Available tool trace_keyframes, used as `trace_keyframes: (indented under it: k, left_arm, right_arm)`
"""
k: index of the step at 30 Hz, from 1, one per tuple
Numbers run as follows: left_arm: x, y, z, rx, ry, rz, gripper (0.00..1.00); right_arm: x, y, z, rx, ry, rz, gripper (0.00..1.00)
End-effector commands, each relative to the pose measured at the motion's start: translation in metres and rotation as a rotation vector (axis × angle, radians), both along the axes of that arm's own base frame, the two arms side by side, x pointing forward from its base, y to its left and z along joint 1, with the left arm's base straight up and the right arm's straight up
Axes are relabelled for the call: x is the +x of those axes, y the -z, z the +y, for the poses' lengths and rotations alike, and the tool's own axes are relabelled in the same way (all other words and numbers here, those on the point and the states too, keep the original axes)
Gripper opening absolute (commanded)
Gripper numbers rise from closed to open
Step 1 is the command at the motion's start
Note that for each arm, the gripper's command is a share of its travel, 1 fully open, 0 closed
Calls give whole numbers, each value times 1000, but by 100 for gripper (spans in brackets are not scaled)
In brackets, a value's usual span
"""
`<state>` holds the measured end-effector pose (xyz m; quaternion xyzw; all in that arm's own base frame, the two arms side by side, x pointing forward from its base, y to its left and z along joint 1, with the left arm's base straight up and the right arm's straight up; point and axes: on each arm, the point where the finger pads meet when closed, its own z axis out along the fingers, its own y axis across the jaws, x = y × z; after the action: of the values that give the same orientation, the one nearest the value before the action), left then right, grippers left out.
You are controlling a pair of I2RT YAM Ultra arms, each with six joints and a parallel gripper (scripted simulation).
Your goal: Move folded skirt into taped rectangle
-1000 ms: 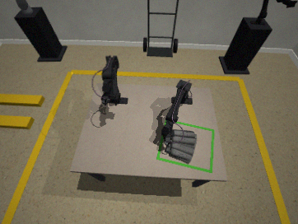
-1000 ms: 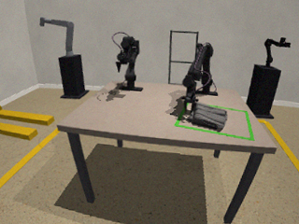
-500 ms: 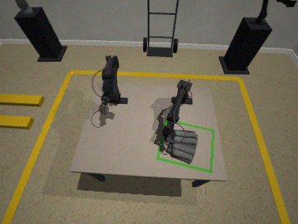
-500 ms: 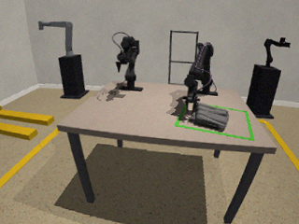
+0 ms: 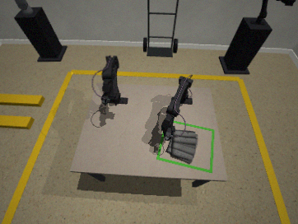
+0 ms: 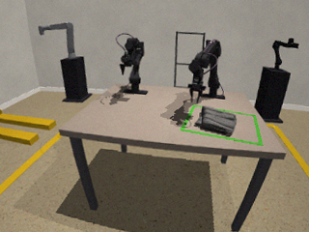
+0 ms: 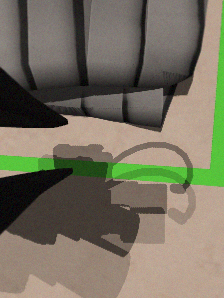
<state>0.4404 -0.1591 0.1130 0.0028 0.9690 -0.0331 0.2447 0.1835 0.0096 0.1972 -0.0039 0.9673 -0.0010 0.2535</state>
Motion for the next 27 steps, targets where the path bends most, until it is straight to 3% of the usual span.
trace_keyframes:
  k: [1, 3, 4, 11, 27]
  left_arm:
    - [-9, 8, 10, 35, -24, 58, 30]
    - [-9, 1, 7, 23, -11, 39, 30]
    - [-9, 1, 7, 23, -11, 39, 90]
    - [-9, 1, 7, 23, -11, 39, 90]
    - [-9, 1, 7, 23, -11, 39, 90]
  right_arm:
    - [1, -6, 0, 3, -4, -23, 90]
    - [1, -6, 0, 3, -4, -23, 90]
    - [1, -6, 0, 3, -4, -23, 90]
    - [2, -25, 0, -1, 1, -11, 90]
    - [2, -99, 0, -1, 1, -10, 90]
